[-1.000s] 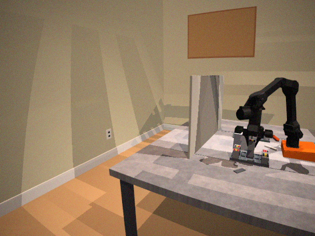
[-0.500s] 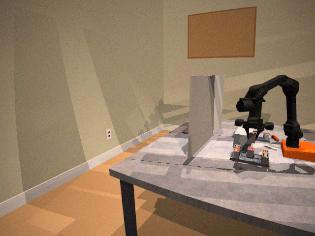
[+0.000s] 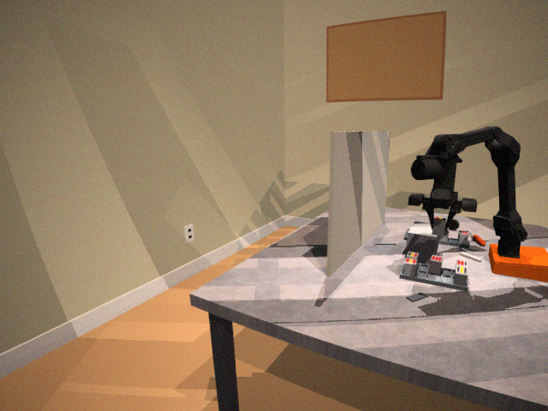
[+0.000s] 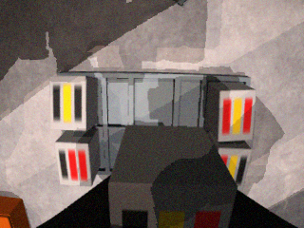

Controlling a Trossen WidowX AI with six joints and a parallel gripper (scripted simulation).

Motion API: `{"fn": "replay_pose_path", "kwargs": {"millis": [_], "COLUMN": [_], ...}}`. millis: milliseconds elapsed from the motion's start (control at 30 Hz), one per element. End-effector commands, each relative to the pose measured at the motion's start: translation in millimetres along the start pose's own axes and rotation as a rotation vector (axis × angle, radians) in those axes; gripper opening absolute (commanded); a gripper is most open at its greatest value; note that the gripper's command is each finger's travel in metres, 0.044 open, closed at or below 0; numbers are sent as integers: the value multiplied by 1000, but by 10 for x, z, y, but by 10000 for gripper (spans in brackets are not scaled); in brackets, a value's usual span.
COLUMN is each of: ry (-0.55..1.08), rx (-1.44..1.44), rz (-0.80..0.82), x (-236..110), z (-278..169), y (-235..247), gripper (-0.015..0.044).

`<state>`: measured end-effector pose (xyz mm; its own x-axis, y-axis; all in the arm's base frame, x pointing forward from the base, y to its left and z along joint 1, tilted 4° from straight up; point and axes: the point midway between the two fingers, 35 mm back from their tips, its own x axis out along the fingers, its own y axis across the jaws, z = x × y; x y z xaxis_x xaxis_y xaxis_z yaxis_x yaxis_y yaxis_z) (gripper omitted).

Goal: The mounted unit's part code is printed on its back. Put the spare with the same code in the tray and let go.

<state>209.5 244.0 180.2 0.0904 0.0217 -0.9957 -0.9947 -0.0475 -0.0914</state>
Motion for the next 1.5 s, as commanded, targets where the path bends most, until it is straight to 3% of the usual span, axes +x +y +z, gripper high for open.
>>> {"fn": "replay_pose_path", "kwargs": {"millis": [0, 767, 1467], "ry": [-1, 3, 21], "rx": [7, 24, 58], "rz": [-4, -5, -17], "x": [-21, -12, -32], "z": [-77, -1056, -2194], "y": [-108, -920, -1309], "gripper": [0, 0, 0]}}
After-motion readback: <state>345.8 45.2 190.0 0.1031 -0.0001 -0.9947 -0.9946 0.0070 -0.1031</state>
